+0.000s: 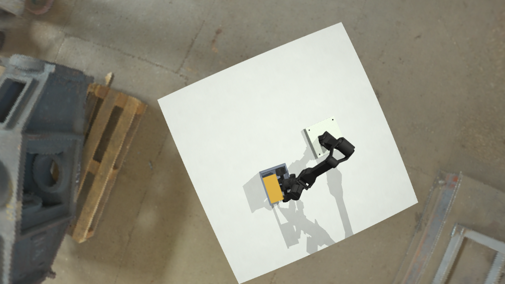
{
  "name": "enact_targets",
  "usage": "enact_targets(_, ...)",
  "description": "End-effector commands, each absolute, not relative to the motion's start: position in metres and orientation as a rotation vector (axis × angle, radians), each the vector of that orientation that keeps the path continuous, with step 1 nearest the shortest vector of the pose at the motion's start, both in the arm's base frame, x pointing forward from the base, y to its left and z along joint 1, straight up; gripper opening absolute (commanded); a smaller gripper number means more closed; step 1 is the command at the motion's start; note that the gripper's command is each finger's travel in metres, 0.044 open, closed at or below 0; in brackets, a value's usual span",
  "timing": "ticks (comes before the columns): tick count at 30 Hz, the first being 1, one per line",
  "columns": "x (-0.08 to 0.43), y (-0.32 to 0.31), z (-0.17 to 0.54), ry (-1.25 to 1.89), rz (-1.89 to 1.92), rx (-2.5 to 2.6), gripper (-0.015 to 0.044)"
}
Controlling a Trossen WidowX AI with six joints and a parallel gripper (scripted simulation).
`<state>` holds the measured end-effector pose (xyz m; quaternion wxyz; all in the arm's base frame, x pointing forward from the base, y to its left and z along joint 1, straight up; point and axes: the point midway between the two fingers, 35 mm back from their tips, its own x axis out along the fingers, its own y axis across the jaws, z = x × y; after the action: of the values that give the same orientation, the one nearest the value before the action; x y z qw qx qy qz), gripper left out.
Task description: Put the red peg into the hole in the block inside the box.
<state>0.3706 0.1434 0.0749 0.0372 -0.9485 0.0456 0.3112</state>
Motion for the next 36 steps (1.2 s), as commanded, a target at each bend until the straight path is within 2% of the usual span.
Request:
enact_targets(1,0.364,0.14,0.057,0.153,1.026,-2.91,0.0)
enact_targets(9,0.364,0.14,0.057,0.153,1.026,-2.91,0.0)
enact_targets(17,0.353,0.139,0.065,0.153,1.027,-2.91,0.021)
enact_targets(18,0.351,0.139,0.066,0.153,1.027,-2.91,0.022)
enact_targets(28,0.314,0.139,0.062,0.153,1.032,-2.908,0.022)
enact_targets(36,0.293,0.144,0.075,0.154,1.042,-2.902,0.043)
